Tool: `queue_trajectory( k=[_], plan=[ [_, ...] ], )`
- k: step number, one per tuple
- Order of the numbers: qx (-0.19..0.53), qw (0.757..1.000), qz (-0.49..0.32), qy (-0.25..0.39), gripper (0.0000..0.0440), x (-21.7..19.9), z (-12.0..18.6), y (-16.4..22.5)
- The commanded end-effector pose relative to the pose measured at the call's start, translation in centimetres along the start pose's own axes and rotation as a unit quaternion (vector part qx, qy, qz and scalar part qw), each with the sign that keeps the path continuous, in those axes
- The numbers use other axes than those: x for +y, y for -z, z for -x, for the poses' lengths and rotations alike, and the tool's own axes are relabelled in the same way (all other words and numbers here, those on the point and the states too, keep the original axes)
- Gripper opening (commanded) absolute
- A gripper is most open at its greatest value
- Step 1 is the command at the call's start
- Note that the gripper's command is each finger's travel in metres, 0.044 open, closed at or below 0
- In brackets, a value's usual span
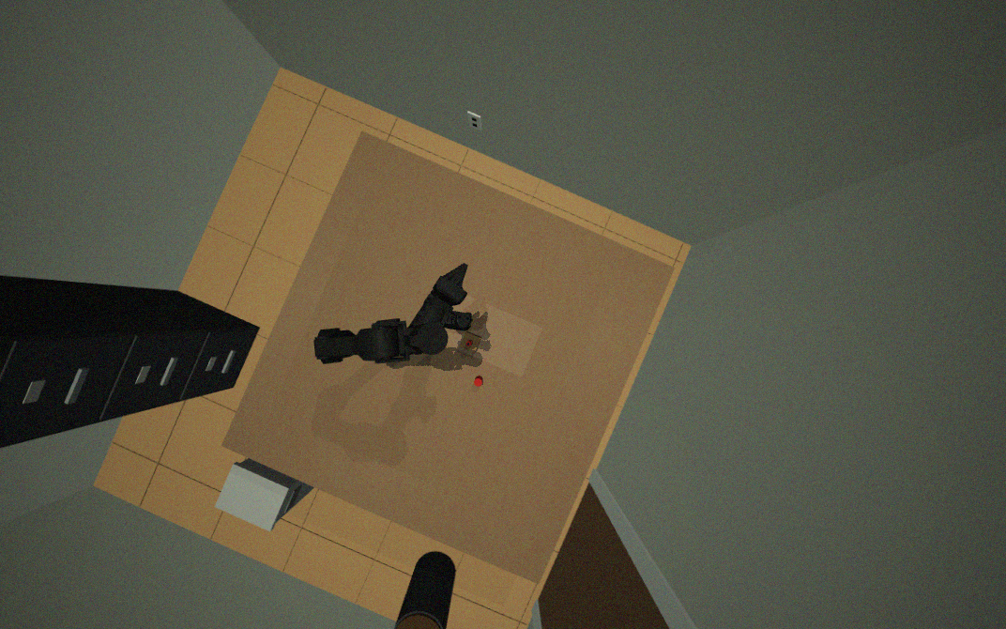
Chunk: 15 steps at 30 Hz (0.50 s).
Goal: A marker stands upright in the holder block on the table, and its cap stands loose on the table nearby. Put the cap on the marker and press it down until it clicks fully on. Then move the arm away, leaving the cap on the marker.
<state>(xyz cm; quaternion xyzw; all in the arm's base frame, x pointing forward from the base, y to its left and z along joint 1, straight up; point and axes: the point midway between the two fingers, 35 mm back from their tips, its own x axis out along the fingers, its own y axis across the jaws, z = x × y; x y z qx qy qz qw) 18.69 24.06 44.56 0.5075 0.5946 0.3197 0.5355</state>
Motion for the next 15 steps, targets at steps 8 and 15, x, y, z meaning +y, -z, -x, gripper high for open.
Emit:
queue_trajectory(
  k=[8,15],
  plan=[
    [-0.021,0.999,-0.013,0.035,0.0333,-2.0,0.1,-2.9],
    [-0.036,0.997,-0.022,0.057,0.0333,-3.4,0.4,-4.9]
  ],
)
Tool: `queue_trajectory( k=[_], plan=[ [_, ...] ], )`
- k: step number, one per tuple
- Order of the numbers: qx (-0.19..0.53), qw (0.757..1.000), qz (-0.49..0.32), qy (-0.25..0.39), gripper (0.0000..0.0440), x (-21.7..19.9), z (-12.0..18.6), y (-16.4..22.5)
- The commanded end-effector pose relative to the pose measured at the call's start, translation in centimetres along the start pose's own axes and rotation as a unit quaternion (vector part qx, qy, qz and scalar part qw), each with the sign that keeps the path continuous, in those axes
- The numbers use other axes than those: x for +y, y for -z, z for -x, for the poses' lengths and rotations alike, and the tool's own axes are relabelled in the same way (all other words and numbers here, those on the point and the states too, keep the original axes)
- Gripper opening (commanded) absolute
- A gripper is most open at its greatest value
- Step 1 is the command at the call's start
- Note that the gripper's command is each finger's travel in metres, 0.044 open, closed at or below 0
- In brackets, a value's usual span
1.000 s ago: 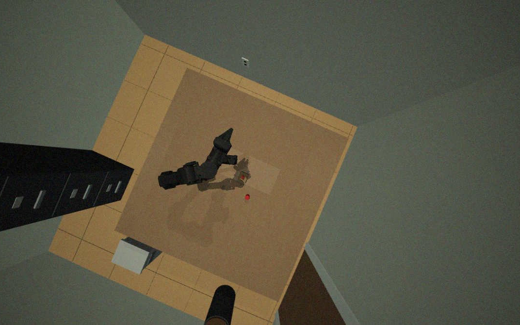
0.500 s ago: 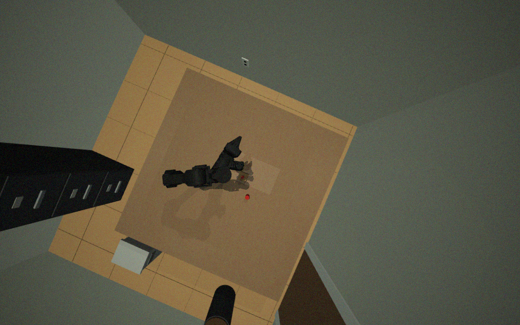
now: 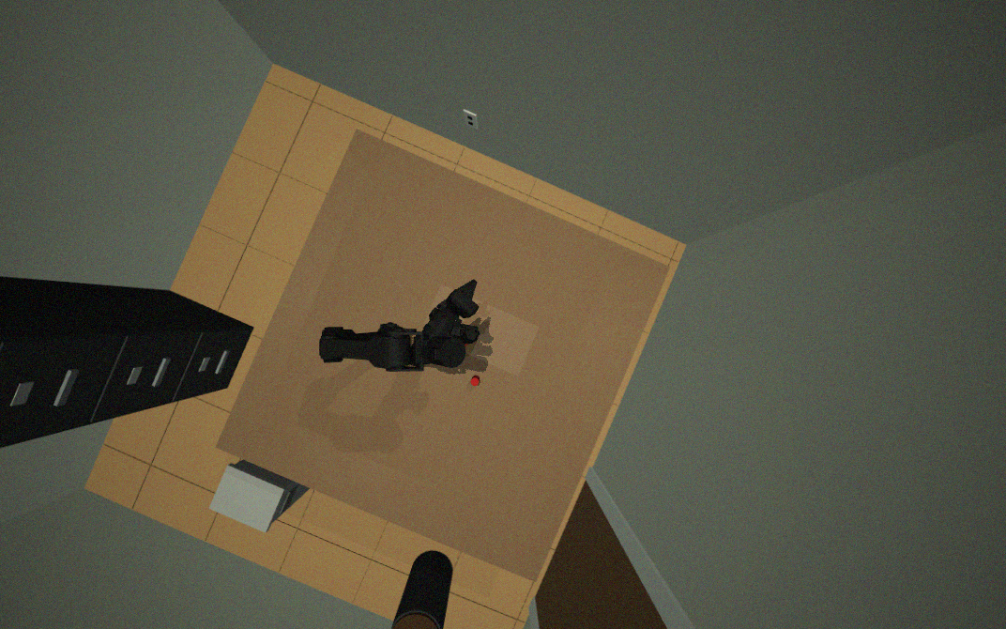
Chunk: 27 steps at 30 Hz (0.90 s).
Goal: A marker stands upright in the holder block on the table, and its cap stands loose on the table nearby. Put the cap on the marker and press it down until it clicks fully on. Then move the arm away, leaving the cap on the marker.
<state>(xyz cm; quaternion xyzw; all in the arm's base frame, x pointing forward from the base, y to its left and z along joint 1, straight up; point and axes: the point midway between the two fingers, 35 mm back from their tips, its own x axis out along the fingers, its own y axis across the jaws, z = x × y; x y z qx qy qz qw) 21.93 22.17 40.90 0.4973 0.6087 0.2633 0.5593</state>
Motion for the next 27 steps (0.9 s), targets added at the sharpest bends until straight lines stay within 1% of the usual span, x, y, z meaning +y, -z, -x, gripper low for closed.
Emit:
queue_trajectory(
  k=[1,27],
  plan=[
    [-0.006,1.000,-0.003,0.009,0.0333,-0.6,0.0,-1.0],
    [-0.060,0.994,-0.034,0.089,0.0331,-5.7,1.6,-8.3]
  ],
)
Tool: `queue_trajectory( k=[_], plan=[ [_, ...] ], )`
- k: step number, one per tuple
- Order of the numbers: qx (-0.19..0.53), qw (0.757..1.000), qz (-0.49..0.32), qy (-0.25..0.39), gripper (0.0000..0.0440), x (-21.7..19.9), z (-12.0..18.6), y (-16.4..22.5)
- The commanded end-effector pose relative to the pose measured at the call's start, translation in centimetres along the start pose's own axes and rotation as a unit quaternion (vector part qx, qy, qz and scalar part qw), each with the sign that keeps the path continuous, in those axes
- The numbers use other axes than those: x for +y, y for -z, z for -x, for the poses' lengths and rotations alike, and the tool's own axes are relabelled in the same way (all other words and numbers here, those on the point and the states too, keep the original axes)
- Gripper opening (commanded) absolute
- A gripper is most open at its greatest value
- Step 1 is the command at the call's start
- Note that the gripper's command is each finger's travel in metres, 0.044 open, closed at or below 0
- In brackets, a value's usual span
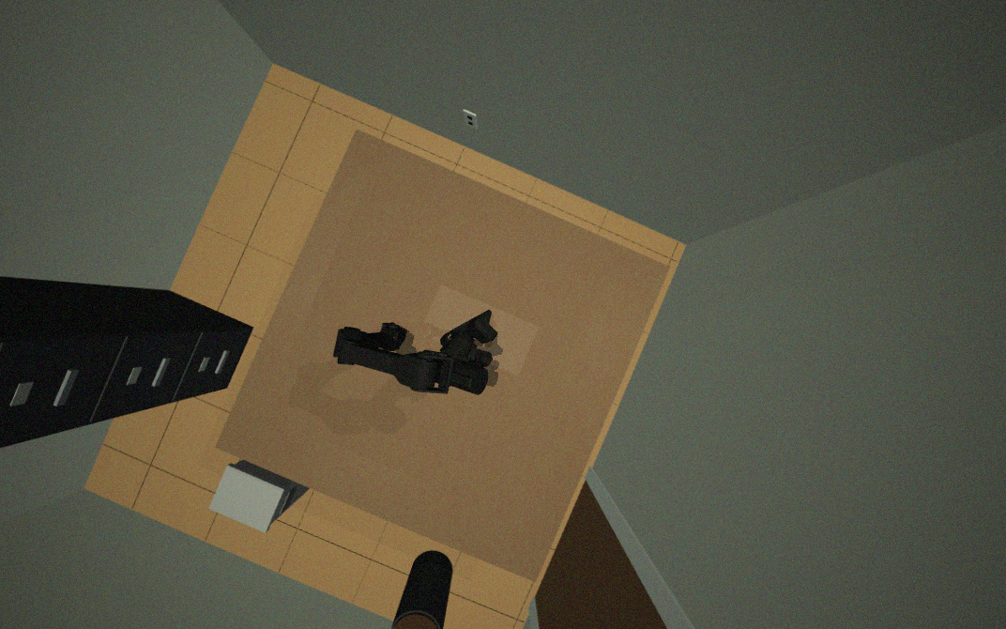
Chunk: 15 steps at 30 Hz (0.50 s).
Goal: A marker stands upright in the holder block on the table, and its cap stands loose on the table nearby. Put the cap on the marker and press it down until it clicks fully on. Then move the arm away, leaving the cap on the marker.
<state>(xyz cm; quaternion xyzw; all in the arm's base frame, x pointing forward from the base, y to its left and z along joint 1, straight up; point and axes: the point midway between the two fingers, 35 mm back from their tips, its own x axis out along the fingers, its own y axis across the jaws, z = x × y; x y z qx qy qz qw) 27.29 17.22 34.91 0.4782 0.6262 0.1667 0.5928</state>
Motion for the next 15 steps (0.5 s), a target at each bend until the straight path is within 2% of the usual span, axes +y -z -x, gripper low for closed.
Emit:
queue_trajectory(
  k=[1,15],
  plan=[
    [-0.009,1.000,0.000,0.009,0.0331,-0.4,0.2,-0.9],
    [-0.034,0.998,-0.012,0.053,0.0329,-3.2,0.9,-4.7]
  ],
)
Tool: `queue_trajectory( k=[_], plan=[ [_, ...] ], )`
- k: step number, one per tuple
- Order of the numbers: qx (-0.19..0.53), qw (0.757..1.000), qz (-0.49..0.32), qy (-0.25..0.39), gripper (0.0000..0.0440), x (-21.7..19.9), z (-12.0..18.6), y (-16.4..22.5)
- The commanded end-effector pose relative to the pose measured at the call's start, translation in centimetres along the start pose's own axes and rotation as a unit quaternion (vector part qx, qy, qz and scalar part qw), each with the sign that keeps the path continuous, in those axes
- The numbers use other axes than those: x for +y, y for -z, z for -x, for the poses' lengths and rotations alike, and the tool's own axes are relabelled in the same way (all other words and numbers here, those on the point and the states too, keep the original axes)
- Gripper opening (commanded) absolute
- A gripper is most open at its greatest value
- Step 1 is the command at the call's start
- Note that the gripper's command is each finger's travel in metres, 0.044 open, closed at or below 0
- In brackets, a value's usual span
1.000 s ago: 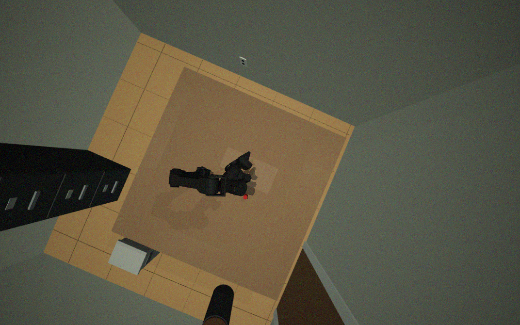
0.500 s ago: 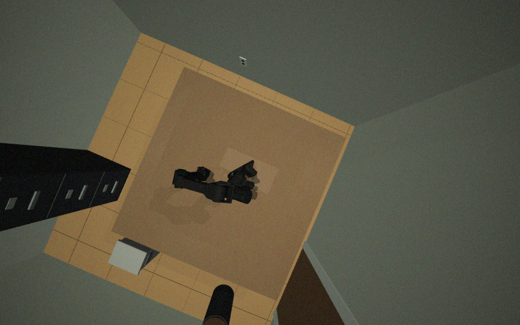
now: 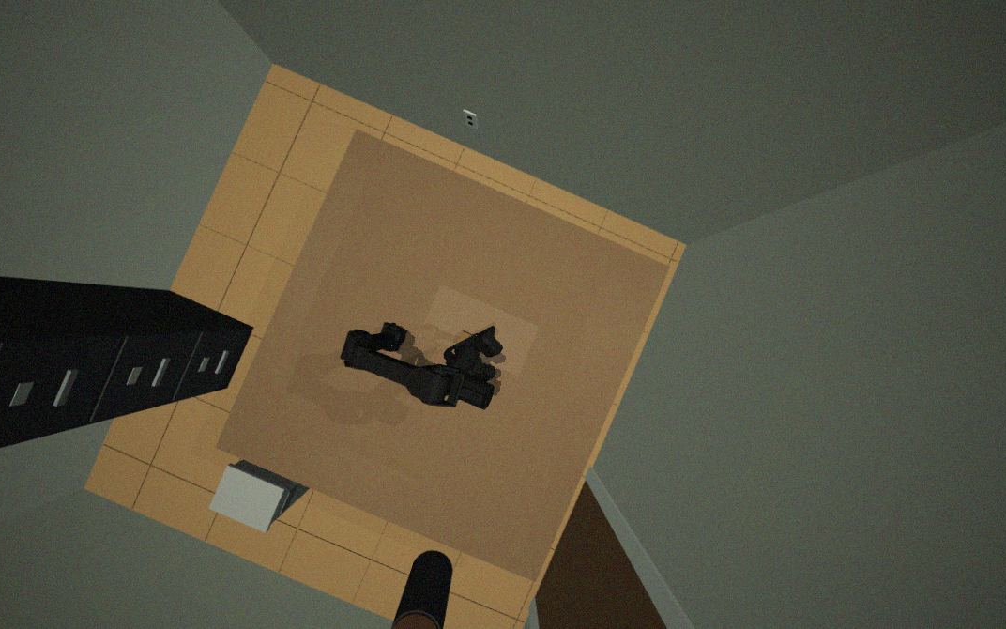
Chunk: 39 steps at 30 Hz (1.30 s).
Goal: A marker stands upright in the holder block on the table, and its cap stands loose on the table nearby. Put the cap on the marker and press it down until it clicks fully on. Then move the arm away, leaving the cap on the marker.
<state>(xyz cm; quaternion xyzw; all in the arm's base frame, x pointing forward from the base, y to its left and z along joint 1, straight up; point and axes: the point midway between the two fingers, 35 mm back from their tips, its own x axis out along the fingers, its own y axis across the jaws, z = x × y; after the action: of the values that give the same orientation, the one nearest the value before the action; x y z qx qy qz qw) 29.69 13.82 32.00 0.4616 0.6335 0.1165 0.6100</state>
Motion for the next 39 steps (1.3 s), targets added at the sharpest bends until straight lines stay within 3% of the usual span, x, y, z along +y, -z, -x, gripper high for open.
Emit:
queue_trajectory(
  k=[1,39],
  plan=[
    [-0.009,1.000,0.002,0.009,0.0329,-0.4,0.2,-0.9],
    [-0.065,0.989,-0.003,0.135,0.0323,-8.4,2.2,-9.8]
  ],
)
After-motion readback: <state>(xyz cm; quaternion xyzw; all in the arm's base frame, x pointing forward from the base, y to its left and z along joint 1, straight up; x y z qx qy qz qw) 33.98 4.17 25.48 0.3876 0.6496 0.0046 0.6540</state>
